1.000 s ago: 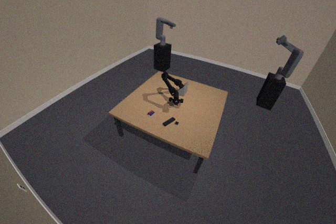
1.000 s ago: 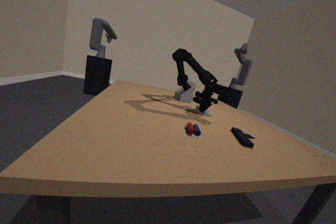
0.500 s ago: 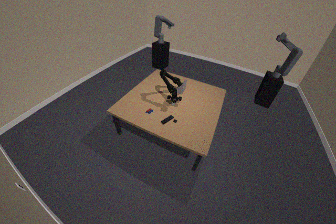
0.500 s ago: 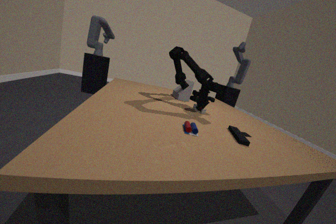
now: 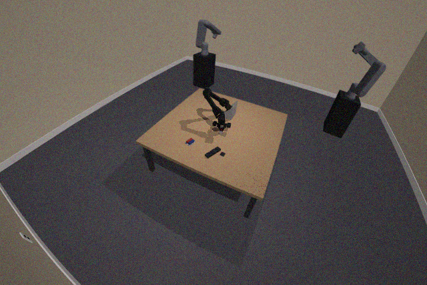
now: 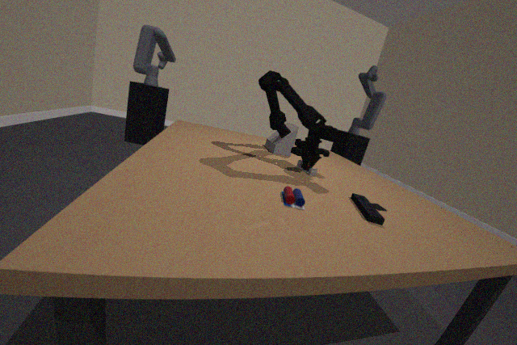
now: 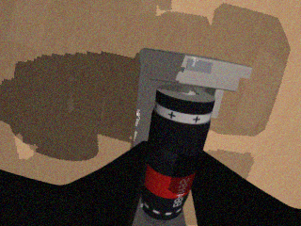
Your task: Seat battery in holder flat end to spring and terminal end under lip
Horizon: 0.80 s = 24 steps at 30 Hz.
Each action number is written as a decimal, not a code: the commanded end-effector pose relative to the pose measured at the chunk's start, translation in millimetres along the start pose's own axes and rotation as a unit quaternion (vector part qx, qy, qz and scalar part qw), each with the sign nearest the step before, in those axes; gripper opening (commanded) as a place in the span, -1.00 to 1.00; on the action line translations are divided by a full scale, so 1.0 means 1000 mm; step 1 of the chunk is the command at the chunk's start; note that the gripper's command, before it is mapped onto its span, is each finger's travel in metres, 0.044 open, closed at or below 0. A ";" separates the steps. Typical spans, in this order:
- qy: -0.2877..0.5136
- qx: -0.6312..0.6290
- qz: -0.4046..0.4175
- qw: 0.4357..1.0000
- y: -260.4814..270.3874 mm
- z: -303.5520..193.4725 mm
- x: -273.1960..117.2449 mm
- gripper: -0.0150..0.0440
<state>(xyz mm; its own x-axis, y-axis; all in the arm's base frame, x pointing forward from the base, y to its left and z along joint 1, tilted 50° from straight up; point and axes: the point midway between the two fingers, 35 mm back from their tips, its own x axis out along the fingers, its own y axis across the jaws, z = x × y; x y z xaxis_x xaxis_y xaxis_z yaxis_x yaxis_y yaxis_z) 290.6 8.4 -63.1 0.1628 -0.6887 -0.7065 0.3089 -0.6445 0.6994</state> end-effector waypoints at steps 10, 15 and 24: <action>0.005 -0.004 0.000 1.000 0.002 0.010 0.000 -0.20; 0.004 -0.005 -0.001 1.000 0.002 0.010 0.000 -0.20; 0.004 -0.004 -0.001 1.000 0.002 0.009 -0.001 -0.20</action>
<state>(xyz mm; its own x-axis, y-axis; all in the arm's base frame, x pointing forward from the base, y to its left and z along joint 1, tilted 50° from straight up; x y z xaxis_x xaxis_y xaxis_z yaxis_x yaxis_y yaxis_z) 283.1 5.1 -61.0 0.1716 -0.6848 -0.7082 0.3123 -0.6440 0.6984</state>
